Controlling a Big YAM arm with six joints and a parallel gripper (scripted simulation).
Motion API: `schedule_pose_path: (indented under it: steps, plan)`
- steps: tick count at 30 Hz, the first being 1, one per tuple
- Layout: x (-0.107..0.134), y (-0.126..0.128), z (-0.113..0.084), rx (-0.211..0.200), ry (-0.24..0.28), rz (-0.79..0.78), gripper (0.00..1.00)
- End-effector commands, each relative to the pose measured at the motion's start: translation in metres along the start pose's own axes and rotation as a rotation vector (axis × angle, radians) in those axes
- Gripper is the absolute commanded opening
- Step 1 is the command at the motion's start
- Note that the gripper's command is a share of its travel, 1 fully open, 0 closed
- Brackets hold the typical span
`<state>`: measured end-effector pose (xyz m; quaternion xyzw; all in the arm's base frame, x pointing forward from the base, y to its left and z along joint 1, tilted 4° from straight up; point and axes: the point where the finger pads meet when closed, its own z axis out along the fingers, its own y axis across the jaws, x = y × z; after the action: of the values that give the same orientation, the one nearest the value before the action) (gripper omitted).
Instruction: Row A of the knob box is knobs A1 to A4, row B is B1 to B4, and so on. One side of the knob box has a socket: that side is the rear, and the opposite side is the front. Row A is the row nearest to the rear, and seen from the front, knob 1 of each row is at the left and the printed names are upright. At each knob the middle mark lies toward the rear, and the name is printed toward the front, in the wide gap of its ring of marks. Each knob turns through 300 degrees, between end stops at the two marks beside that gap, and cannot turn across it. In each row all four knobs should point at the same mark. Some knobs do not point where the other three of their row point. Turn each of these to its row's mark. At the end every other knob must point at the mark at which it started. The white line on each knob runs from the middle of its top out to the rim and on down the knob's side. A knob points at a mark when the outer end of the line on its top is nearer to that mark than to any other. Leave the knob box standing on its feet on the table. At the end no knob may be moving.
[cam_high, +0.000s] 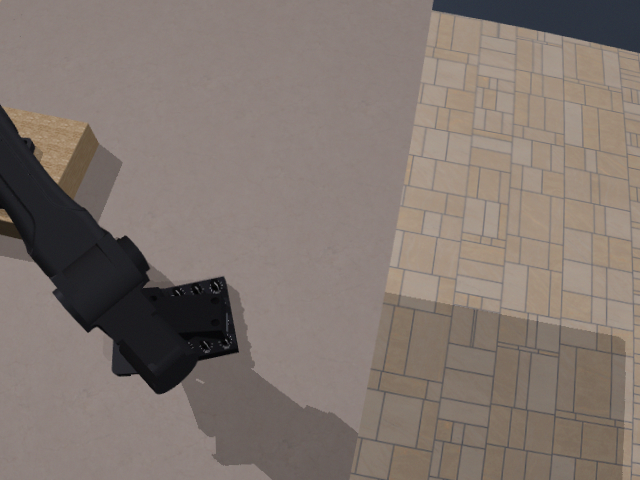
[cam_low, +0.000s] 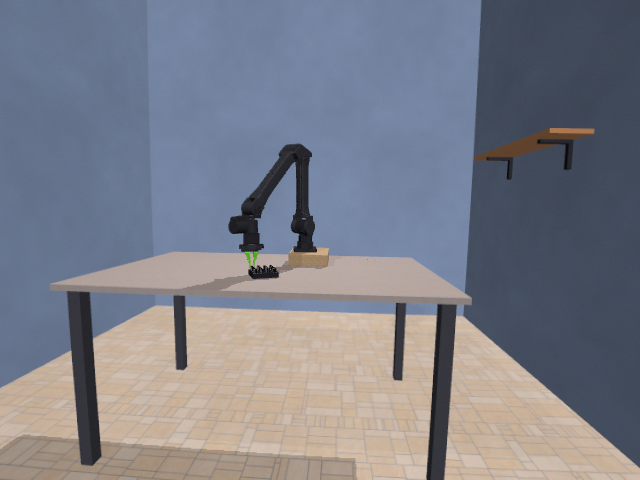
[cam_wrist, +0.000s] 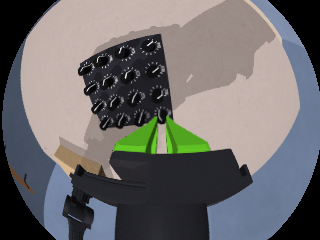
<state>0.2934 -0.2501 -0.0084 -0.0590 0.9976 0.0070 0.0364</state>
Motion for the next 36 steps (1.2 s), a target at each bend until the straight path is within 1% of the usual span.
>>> schedule_pose_path:
  steps: [1,13,15,30,32,36]
  plan:
    - [-0.0086,-0.0091,-0.0063,0.024,-0.024,0.061,0.08]
    - [-0.0085,-0.0094,-0.0064,0.023,-0.026,0.282,0.08]
    - [-0.0085,-0.0094,-0.0064,0.023,-0.026,0.282,0.08]
    - [-0.0084,-0.0097,-0.0065,0.019,-0.03,0.658,0.08]
    - [-0.0084,-0.0097,-0.0065,0.019,-0.03,0.658,0.08]
    - [-0.0085,-0.0097,-0.0065,0.018,-0.031,0.767,0.08]
